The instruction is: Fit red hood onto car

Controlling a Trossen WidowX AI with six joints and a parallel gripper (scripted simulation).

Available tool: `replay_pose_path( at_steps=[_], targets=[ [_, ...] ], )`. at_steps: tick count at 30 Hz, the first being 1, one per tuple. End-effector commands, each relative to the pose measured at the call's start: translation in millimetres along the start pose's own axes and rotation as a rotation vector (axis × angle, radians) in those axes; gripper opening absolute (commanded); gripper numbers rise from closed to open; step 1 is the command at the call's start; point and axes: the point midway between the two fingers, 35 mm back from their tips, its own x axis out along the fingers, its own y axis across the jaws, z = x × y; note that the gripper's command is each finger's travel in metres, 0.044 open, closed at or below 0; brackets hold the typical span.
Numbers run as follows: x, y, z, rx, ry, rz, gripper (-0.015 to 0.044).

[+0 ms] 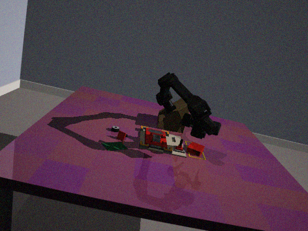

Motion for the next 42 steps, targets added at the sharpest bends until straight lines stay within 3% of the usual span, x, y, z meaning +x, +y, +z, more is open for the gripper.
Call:
replay_pose_path(
  at_steps=[1, 21, 27, 28, 33, 39, 42],
  targets=[
    [0, 0, -1, 0.005, 0.004, 0.0, 0.044],
    [0, 0, 0, 0.0, 0.0, 0.0, 0.044],
    [0, 0, 0, 0.0, 0.0, 0.0, 0.0282],
    [1, 0, 0, -0.001, -0.013, -0.003, 0.0309],
    [9, 2, 11, -0.029, -0.378, -0.073, 0.044],
    [0, 6, 15, -0.033, -0.878, -0.095, 0.044],
    [-2, 7, 14, -0.031, -0.932, -0.093, 0.044]
  ],
)
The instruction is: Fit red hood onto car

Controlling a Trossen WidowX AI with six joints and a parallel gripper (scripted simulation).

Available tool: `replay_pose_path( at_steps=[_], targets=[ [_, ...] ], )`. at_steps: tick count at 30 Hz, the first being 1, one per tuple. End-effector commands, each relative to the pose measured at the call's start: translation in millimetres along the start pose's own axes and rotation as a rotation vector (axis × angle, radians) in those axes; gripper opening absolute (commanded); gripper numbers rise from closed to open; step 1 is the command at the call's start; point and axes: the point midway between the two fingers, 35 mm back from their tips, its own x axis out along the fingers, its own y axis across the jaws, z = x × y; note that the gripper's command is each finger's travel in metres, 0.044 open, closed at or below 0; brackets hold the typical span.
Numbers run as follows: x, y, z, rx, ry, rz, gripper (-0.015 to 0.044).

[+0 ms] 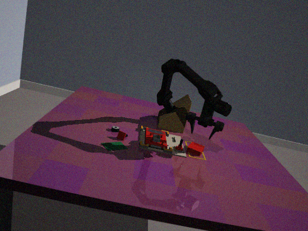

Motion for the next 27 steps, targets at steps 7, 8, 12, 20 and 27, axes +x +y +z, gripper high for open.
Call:
replay_pose_path(
  at_steps=[7, 8, 12, 20, 27],
  targets=[
    [0, -1, 5, 0.024, -0.091, -0.004, 0.044],
    [1, -1, 5, 0.024, -0.091, -0.004, 0.044],
    [4, -1, 6, 0.024, -0.091, -0.003, 0.044],
    [11, -1, 7, 0.024, -0.091, -0.003, 0.044],
    [18, -1, 8, 0.024, -0.092, -0.003, 0.044]
  ],
)
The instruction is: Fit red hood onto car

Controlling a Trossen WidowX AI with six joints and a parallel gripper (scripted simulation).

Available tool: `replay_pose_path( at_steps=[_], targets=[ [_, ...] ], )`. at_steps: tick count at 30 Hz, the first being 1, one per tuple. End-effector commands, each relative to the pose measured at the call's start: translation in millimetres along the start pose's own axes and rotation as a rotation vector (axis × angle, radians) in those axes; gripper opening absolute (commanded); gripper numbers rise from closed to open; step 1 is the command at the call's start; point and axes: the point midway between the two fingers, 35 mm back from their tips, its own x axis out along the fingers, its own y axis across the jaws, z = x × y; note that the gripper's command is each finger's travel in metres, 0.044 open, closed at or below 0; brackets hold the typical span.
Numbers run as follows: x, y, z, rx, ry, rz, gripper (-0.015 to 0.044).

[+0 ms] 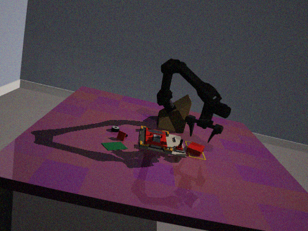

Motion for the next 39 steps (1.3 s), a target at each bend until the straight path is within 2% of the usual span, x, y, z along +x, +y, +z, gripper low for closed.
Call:
replay_pose_path(
  at_steps=[1, 39],
  targets=[
    [5, -1, 0, -0.004, -0.002, -0.003, 0.044],
    [38, -3, 1, -0.003, -0.003, -0.005, 0.044]
  ],
)
